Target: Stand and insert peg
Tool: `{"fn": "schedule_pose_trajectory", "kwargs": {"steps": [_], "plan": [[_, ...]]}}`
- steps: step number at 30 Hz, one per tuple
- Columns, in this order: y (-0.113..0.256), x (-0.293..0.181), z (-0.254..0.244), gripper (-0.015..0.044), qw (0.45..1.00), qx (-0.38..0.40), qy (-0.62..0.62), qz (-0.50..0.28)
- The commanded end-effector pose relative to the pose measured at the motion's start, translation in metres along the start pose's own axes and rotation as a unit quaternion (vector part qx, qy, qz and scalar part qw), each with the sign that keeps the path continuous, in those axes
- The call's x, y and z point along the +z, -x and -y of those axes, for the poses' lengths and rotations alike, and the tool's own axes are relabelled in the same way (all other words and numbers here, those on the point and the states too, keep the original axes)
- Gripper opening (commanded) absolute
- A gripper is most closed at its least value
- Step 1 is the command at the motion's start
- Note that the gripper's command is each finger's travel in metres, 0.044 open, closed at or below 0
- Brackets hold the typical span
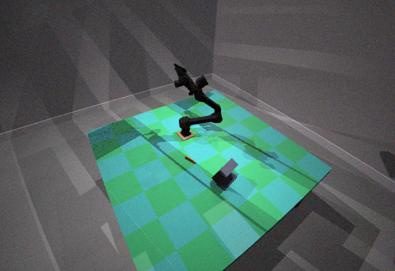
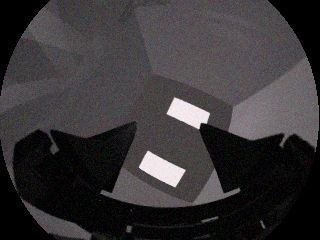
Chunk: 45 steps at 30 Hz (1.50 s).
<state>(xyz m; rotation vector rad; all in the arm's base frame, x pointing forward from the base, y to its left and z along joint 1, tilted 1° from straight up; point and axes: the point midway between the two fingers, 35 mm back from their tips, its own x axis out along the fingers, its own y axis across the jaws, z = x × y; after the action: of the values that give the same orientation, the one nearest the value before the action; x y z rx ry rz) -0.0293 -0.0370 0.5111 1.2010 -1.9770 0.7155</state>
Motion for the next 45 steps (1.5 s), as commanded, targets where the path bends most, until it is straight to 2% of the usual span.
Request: {"fn": "schedule_pose_trajectory", "kwargs": {"steps": [1,2,11,21,35,45], "plan": [[0.000,0.000,0.000,0.0426,1.000,-0.001,-0.003,0.001],[-0.001,0.002,0.001,0.0440,1.000,-0.004,-0.010,0.002],[-0.013,0.028,0.009,0.0440,0.988,-0.027,-0.142,0.050],[-0.024,0.062,0.020,0.0440,0.950,-0.035,-0.285,0.126],[-0.032,0.109,0.046,0.0440,0.853,-0.021,-0.467,0.233],[-0.030,0.140,0.071,0.0440,0.759,0.005,-0.572,0.310]]}}
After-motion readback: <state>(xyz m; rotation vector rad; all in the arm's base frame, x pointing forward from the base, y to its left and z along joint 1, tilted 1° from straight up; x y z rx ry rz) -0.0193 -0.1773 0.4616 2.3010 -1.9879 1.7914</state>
